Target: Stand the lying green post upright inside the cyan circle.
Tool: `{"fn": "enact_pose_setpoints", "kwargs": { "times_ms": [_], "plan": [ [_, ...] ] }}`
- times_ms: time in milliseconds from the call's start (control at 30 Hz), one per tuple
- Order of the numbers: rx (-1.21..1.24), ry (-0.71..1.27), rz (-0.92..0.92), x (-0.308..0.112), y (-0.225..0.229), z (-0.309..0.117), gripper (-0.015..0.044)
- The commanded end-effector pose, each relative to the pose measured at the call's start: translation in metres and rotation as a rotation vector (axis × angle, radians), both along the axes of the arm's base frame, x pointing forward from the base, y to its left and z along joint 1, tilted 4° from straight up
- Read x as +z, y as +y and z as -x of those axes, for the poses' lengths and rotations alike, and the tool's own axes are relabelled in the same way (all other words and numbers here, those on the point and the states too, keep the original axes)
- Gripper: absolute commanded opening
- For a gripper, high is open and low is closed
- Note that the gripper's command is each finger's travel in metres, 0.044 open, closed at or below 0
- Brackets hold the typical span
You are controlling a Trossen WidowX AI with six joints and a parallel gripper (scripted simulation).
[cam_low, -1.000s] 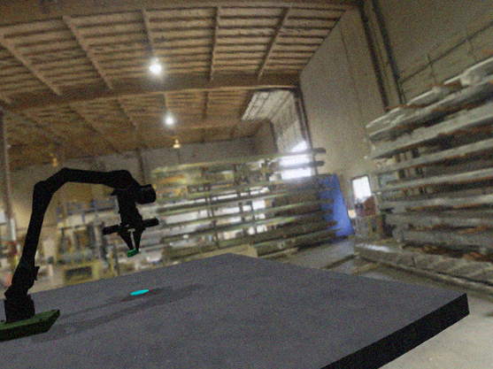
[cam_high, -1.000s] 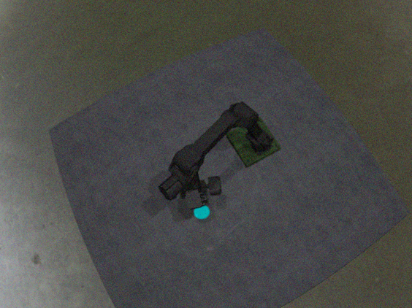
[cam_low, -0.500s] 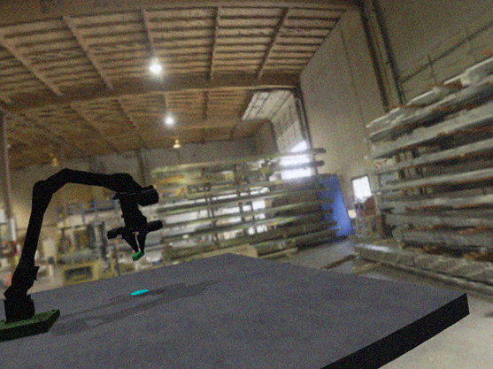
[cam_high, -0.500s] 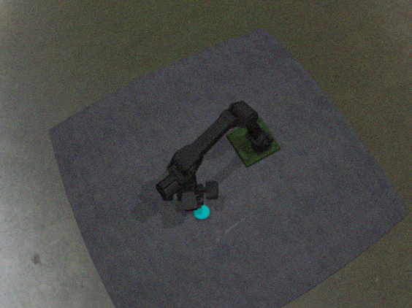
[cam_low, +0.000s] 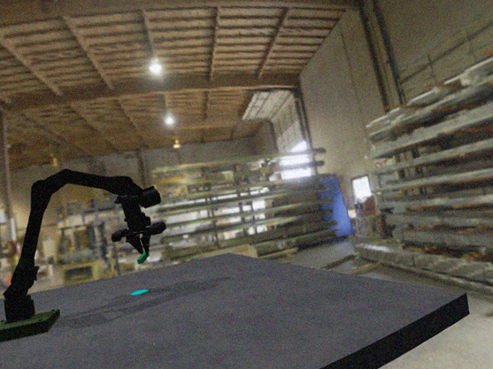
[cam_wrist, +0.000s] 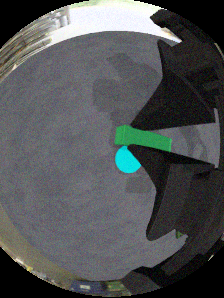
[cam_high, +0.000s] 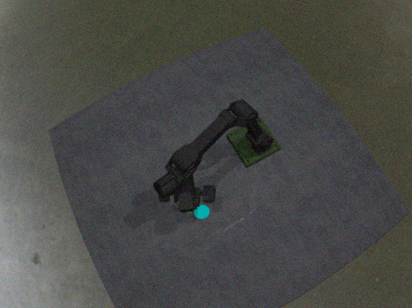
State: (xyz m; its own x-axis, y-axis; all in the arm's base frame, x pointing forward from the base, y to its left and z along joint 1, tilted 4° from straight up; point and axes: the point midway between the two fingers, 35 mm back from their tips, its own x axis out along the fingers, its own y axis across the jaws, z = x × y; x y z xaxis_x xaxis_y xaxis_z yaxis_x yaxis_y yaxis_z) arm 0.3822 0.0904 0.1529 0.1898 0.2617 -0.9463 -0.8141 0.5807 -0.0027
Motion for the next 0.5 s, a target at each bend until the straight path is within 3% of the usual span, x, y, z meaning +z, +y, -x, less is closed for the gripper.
{"fn": "enact_pose_setpoints", "kwargs": {
  "times_ms": [0,467],
  "plan": [
    [-0.018,-0.010,-0.028,-0.003,0.000,-0.002,0.0023],
    [-0.061,-0.062,-0.111,-0.008,0.000,-0.014,0.0023]
  ]
}}
